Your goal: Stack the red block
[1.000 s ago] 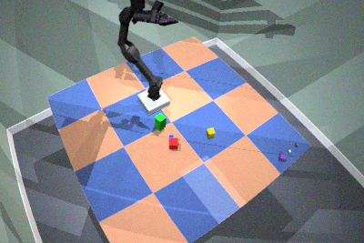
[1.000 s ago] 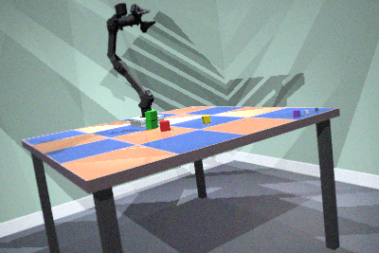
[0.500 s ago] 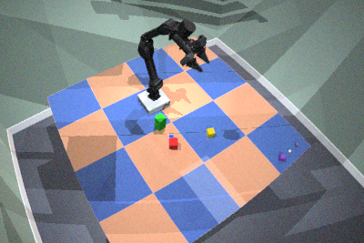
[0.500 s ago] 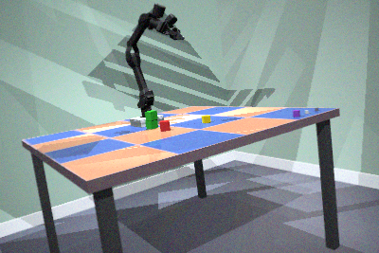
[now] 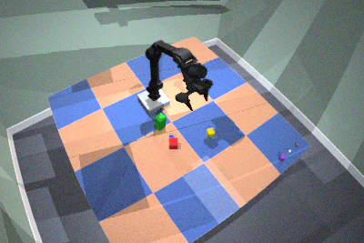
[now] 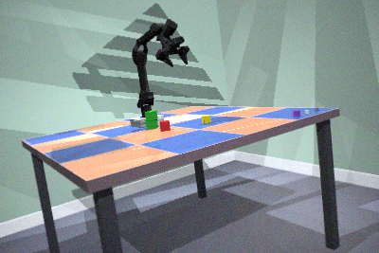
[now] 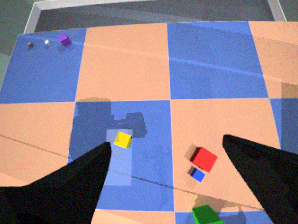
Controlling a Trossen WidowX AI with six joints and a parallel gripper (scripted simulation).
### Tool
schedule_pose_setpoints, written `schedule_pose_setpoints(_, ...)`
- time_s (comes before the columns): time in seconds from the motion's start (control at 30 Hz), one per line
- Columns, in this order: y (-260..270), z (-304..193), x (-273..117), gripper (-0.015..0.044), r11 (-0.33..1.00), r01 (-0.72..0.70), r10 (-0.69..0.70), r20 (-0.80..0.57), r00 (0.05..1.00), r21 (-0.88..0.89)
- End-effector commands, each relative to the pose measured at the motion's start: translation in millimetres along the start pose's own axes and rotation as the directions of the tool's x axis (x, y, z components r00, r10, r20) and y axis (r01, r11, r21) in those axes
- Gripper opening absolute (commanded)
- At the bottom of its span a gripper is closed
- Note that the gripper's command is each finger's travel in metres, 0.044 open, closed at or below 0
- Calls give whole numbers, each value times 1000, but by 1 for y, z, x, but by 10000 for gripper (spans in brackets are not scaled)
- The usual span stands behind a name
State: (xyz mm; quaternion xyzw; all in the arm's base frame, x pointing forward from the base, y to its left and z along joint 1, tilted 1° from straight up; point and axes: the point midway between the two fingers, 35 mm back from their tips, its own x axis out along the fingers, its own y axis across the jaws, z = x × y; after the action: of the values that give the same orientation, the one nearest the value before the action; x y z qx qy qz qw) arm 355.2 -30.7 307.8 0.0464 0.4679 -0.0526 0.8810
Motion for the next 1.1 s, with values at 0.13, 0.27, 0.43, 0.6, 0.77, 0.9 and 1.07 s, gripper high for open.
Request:
schedule_pose_setpoints(0.13, -71, -55, 95, 440, 927, 184, -73, -326, 943, 326)
schedule_pose_setpoints(0.27, -106, -95, 130, 440, 834, 310, -65, -478, 876, 456)
schedule_pose_setpoints(0.43, -117, -111, 140, 440, 793, 358, -54, -529, 847, 493)
schedule_pose_setpoints(0.6, -125, -113, 140, 440, 793, 359, -55, -529, 847, 492)
schedule_pose_setpoints(0.77, -126, -121, 154, 440, 793, 359, -55, -529, 847, 492)
schedule_pose_setpoints(0.9, -125, -136, 177, 440, 793, 359, -54, -529, 847, 492)
schedule_pose_setpoints(1.07, -125, -147, 191, 440, 793, 359, -54, -530, 846, 492)
